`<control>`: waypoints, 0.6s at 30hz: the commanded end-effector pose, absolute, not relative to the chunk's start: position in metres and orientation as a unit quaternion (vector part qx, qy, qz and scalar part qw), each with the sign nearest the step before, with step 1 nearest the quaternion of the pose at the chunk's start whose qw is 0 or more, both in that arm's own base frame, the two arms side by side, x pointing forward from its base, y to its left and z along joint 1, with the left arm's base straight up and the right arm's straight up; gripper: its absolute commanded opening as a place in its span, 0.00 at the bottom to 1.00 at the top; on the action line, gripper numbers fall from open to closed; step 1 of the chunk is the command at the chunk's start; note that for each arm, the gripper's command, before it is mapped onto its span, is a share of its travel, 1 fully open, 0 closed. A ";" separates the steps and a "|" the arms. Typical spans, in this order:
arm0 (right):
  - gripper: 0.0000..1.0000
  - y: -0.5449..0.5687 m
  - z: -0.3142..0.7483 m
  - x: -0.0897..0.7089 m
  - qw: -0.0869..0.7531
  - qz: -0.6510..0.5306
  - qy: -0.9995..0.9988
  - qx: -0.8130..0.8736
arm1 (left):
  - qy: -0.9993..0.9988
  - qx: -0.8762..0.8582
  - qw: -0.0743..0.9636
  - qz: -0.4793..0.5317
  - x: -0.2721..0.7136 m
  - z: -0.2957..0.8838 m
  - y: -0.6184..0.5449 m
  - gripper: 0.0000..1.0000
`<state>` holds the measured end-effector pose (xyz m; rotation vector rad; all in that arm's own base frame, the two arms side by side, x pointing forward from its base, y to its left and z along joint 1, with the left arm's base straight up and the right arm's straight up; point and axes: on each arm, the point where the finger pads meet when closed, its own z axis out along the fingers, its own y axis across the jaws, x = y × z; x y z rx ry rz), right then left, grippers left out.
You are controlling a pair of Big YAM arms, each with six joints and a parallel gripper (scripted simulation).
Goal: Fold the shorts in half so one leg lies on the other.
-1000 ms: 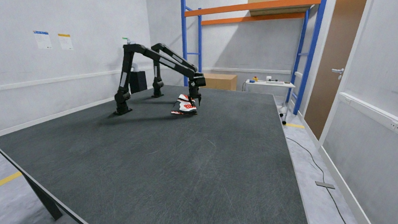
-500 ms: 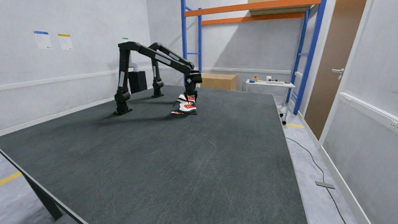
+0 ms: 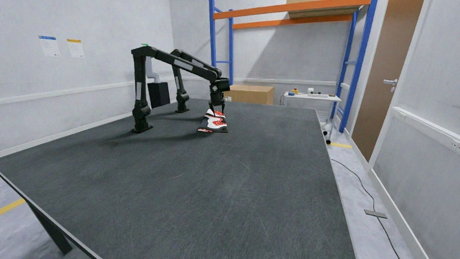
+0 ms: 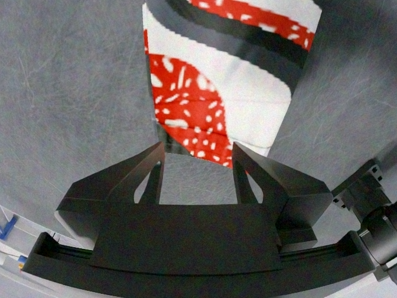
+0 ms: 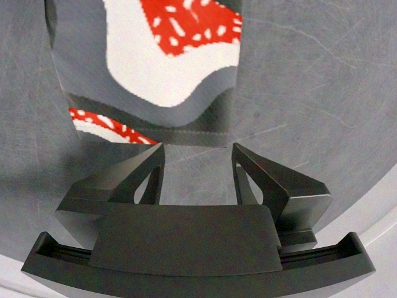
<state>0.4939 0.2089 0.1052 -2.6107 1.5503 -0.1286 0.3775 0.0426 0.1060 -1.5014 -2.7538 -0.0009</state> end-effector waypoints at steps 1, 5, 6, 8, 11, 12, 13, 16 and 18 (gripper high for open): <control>0.54 0.219 0.114 0.497 0.060 -0.048 0.510 -0.857 | -0.884 -0.467 0.006 0.003 0.378 0.106 0.047 0.54; 0.54 0.206 0.143 0.512 0.090 -0.071 0.527 -0.842 | -0.882 -0.469 -0.034 -0.023 0.399 0.131 0.044 0.54; 0.54 0.203 0.138 0.508 0.086 -0.068 0.533 -0.839 | -0.883 -0.468 -0.038 -0.025 0.402 0.133 0.042 0.54; 0.54 0.199 0.135 0.506 0.089 -0.068 0.549 -0.828 | -0.885 -0.461 -0.051 -0.033 0.410 0.139 0.040 0.54; 0.54 0.201 0.141 0.516 0.100 -0.073 0.557 -0.821 | -0.889 -0.455 -0.042 -0.029 0.408 0.128 0.041 0.54; 0.54 0.196 0.139 0.509 0.100 -0.072 0.568 -0.814 | -0.891 -0.450 -0.056 -0.037 0.419 0.136 0.041 0.54; 0.54 0.195 0.137 0.512 0.103 -0.073 0.577 -0.807 | -0.893 -0.444 -0.059 -0.040 0.421 0.135 0.041 0.54; 0.54 0.188 0.154 0.521 0.134 -0.087 0.614 -0.773 | -0.900 -0.420 -0.103 -0.063 0.435 0.158 0.040 0.54; 0.54 0.185 0.159 0.525 0.150 -0.092 0.636 -0.751 | -0.904 -0.403 -0.122 -0.071 0.443 0.163 0.039 0.54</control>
